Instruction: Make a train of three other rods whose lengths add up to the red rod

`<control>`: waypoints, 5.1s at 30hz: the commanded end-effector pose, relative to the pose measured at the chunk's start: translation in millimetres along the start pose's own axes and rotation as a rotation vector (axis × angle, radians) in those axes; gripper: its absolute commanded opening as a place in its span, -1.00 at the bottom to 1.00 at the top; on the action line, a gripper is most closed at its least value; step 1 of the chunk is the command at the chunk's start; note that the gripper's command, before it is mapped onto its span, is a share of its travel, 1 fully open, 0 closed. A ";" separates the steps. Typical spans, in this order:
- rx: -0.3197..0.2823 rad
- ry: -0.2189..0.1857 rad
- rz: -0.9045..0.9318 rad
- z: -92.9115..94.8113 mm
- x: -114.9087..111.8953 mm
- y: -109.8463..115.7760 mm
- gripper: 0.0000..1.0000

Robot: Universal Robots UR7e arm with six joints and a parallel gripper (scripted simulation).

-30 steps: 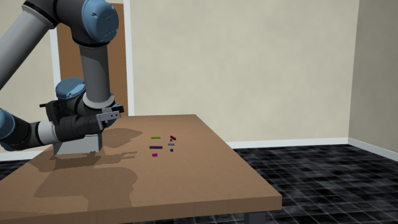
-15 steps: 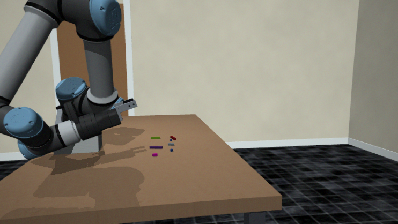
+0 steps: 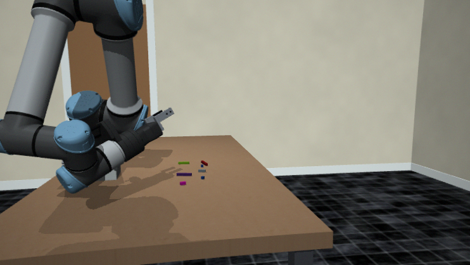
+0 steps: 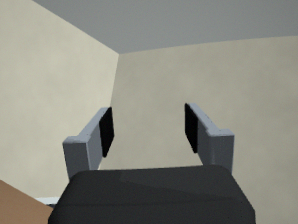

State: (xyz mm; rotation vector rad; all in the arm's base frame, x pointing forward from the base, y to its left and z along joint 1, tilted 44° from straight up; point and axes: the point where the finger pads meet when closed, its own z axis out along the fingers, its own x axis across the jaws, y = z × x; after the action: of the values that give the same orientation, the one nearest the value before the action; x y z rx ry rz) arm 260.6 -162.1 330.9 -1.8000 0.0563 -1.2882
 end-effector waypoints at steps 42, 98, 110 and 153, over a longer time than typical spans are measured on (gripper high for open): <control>0.246 -1.255 -0.584 101.1 -145.9 52.0 1.00; 1.006 -1.931 -1.855 196.6 -155.5 115.4 1.00; 1.442 -1.964 -1.989 191.7 -165.2 130.7 1.00; 3.230 -1.500 -1.736 185.1 -199.9 156.8 1.00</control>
State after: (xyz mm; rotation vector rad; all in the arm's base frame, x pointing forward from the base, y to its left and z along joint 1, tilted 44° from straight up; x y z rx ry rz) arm 381.0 -40.7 68.4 -1.4388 3.0152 -0.9146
